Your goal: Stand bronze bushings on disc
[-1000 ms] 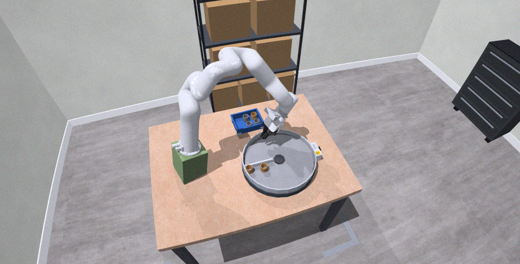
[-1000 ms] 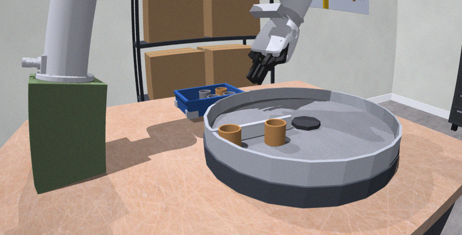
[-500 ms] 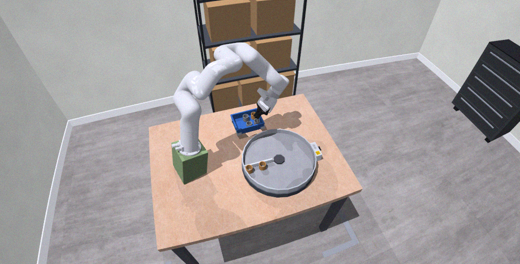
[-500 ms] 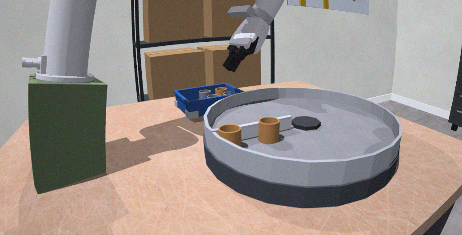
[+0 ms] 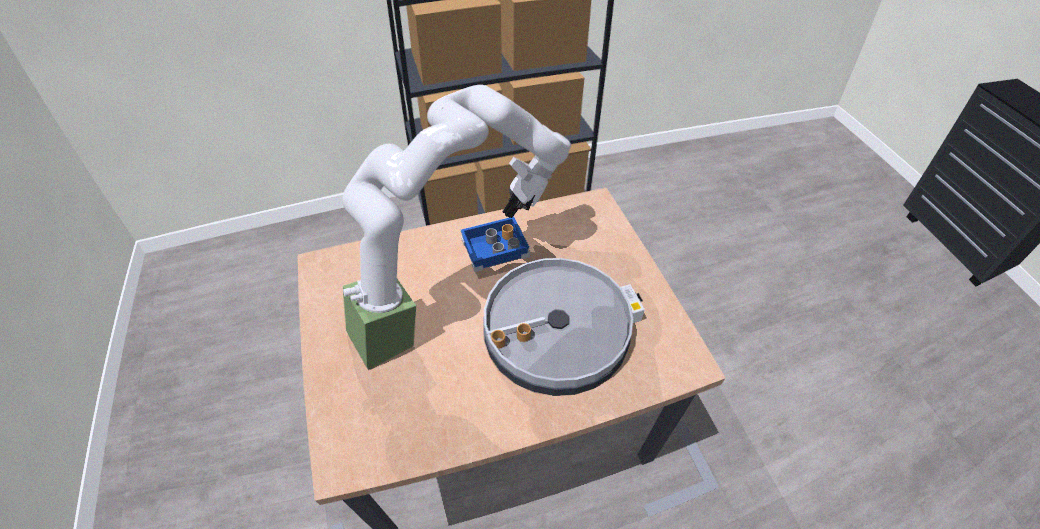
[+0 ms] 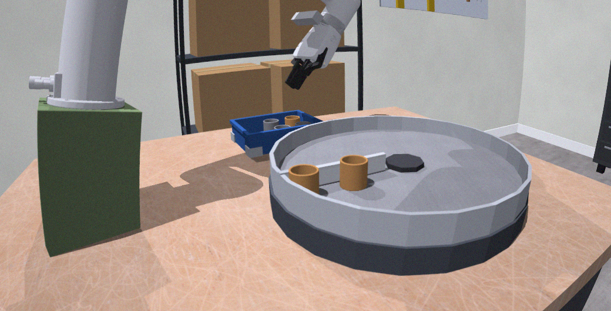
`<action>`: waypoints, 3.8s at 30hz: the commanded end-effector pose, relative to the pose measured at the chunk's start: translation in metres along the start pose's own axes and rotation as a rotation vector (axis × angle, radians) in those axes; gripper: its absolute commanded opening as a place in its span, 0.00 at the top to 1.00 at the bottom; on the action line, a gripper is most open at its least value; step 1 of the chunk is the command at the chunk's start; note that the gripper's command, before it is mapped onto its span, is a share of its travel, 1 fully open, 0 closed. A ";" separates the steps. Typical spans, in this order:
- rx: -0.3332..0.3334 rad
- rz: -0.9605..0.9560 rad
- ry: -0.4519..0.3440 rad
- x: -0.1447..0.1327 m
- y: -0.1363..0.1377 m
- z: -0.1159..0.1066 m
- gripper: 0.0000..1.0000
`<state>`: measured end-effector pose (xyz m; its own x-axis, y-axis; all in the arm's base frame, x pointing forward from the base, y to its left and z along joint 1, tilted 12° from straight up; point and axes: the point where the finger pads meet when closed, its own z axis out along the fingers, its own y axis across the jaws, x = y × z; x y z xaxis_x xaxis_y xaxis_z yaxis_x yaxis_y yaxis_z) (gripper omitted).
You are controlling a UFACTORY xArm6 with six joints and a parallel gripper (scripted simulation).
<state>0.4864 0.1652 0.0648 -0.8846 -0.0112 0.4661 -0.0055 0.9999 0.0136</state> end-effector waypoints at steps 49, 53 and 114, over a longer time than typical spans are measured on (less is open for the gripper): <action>0.001 -0.001 0.001 -0.017 0.004 0.014 0.88; 0.001 -0.001 0.001 -0.029 0.004 0.028 0.88; 0.001 -0.001 0.001 -0.055 0.005 0.058 0.88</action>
<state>0.5057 0.1704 -0.0142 -0.8818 -0.0110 0.4716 -0.0062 0.9999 0.0117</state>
